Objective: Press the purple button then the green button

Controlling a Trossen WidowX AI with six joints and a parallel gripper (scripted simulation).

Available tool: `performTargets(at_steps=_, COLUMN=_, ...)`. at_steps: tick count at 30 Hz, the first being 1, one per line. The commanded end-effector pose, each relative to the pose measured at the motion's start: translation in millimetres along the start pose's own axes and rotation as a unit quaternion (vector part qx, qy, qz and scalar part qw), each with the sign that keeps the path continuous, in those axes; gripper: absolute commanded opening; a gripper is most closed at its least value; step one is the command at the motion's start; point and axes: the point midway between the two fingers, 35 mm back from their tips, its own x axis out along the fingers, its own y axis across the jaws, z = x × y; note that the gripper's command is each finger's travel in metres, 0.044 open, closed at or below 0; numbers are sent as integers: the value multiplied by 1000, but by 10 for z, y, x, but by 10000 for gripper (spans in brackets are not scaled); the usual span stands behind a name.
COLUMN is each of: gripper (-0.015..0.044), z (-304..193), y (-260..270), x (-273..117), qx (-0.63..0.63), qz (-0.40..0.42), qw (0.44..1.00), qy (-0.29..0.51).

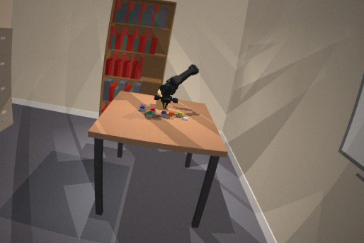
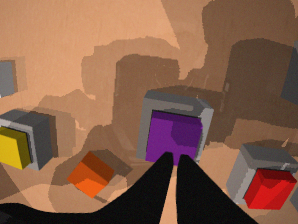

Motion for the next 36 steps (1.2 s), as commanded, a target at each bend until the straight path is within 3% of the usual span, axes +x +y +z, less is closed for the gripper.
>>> performTargets(at_steps=1, gripper=20, z=-11, y=2, x=67, qx=4, qz=3, qw=1000, qy=1)
performTargets(at_steps=15, gripper=20, z=-18, y=9, x=279, qx=4, qz=4, qw=1000, qy=1)
performTargets(at_steps=36, gripper=20, z=-8, y=1, x=171, qx=2, qz=2, qw=1000, qy=1)
